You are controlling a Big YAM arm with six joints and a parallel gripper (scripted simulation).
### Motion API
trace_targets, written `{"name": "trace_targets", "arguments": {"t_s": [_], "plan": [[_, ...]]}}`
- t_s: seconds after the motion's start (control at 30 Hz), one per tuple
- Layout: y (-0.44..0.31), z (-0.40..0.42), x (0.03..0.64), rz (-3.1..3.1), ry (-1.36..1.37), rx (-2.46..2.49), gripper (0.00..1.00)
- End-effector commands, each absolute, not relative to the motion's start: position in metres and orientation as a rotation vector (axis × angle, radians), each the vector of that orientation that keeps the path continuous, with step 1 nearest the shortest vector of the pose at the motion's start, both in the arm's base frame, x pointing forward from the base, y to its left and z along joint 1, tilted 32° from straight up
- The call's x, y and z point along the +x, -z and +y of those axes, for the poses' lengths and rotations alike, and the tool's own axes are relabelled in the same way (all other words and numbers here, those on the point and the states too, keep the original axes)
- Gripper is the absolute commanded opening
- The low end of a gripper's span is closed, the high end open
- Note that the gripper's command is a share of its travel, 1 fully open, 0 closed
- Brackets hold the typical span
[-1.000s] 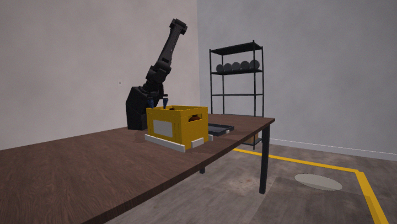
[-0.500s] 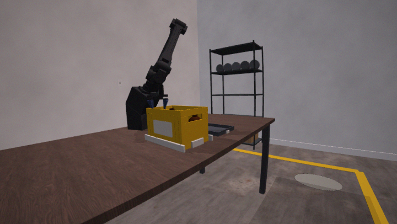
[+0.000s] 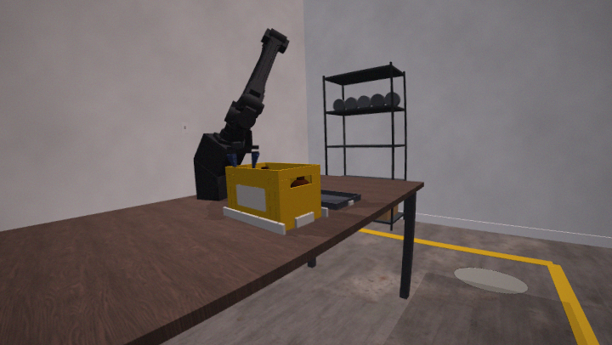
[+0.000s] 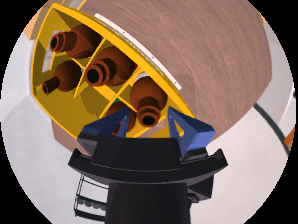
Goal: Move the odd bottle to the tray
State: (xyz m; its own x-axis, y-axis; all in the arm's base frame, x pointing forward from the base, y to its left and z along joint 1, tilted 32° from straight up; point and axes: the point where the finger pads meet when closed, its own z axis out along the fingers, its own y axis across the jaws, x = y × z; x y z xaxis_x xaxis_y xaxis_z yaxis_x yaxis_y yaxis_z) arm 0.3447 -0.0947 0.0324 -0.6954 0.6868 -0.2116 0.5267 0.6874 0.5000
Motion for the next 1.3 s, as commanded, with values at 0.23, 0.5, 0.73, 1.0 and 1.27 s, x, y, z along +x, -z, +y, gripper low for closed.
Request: {"name": "trace_targets", "arguments": {"t_s": [0.23,0.5,0.73,1.0,1.27], "plan": [[-0.0224,-0.0888,0.3437,2.535,-0.582,0.951,0.61],[-0.0224,-0.0888,0.3437,2.535,-0.582,0.951,0.00],[-0.0225,-0.0892,0.3435,2.535,-0.583,0.950,0.00],[-0.0225,-0.0892,0.3435,2.535,-0.583,0.950,0.00],[-0.0225,-0.0892,0.3435,2.535,-0.583,0.950,0.00]]}}
